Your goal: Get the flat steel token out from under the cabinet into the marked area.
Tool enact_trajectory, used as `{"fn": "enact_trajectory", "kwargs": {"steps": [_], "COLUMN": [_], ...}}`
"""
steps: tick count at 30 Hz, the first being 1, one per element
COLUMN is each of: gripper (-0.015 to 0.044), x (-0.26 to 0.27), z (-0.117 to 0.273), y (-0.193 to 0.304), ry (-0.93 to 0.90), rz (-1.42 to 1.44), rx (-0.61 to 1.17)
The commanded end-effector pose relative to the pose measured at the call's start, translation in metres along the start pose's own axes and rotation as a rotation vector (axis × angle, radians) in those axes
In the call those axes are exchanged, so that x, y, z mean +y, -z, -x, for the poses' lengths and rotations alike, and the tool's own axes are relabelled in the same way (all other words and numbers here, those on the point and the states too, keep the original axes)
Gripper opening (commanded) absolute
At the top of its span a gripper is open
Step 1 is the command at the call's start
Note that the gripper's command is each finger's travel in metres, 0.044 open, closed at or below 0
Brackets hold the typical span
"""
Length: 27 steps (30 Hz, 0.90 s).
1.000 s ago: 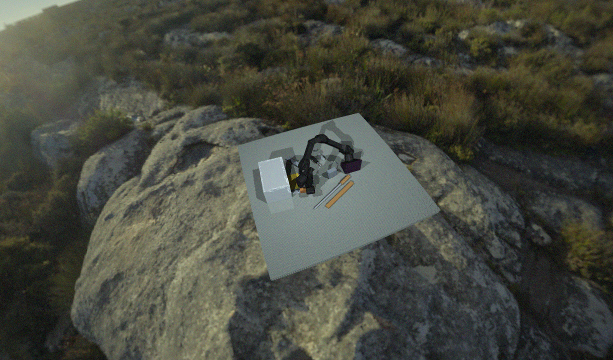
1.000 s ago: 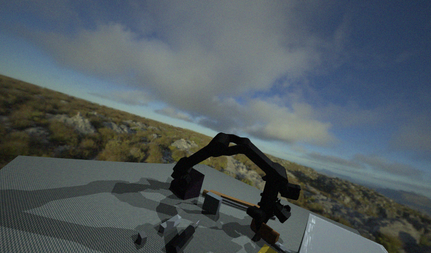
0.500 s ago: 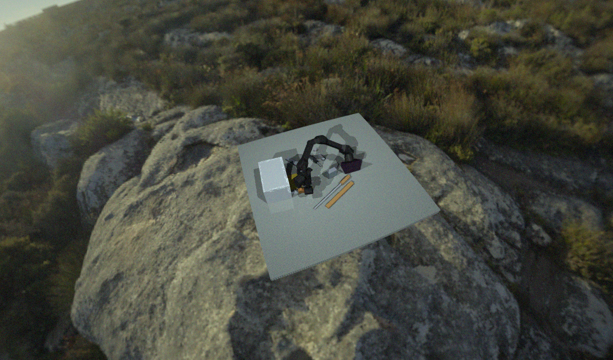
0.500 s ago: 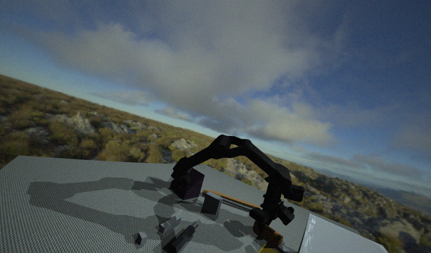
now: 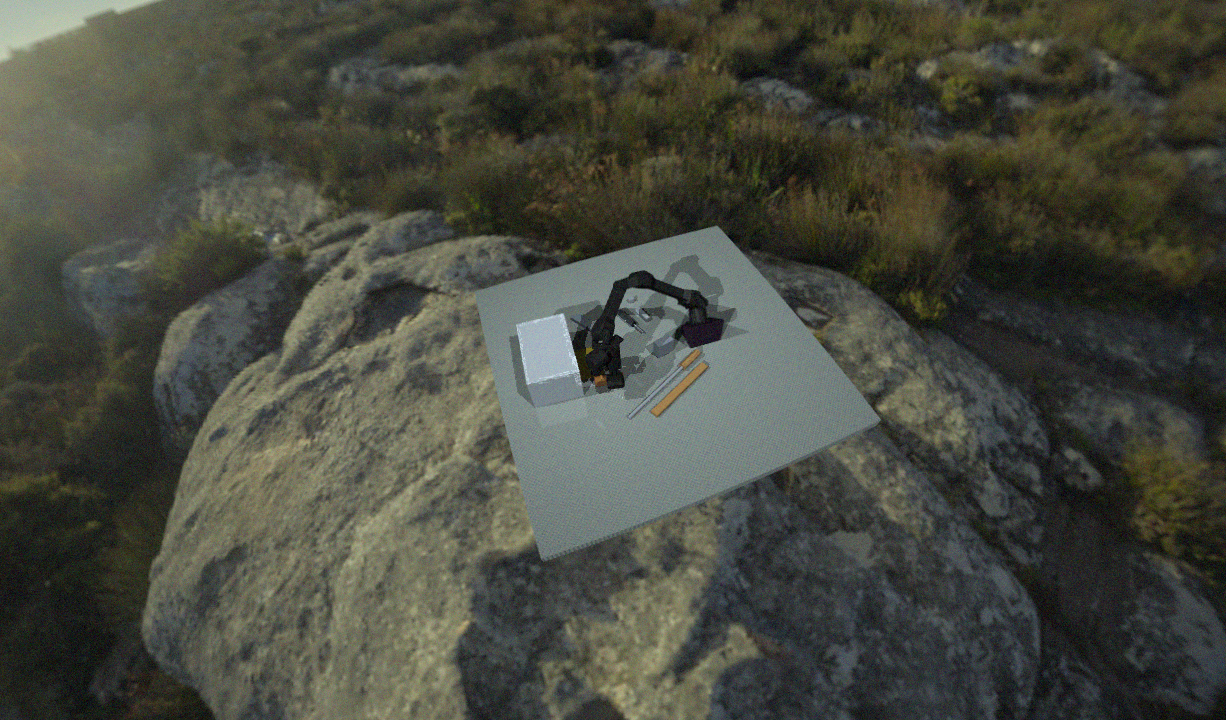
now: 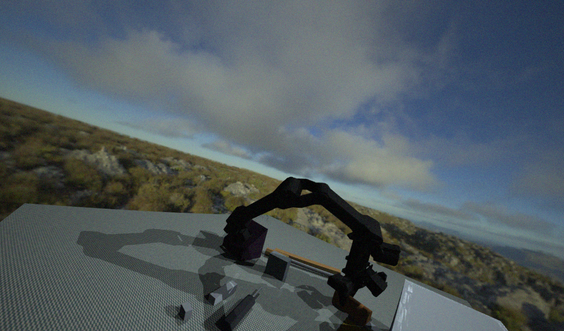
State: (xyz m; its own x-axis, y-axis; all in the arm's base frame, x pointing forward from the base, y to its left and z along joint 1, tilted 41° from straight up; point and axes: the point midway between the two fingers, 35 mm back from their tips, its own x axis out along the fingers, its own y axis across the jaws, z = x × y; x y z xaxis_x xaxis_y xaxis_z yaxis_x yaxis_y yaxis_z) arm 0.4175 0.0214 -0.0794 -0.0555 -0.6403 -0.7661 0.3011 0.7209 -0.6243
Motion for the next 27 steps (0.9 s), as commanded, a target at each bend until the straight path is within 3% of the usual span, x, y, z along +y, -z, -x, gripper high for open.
{"fn": "enact_trajectory", "kwargs": {"steps": [1,27], "gripper": [0.0,0.0], "x": [-0.008,-0.022], "z": [-0.001,-0.002], "y": [-0.001,0.003], "ry": [0.002,0.003], "rz": [-0.004,-0.003], "rx": [0.002,0.003]}}
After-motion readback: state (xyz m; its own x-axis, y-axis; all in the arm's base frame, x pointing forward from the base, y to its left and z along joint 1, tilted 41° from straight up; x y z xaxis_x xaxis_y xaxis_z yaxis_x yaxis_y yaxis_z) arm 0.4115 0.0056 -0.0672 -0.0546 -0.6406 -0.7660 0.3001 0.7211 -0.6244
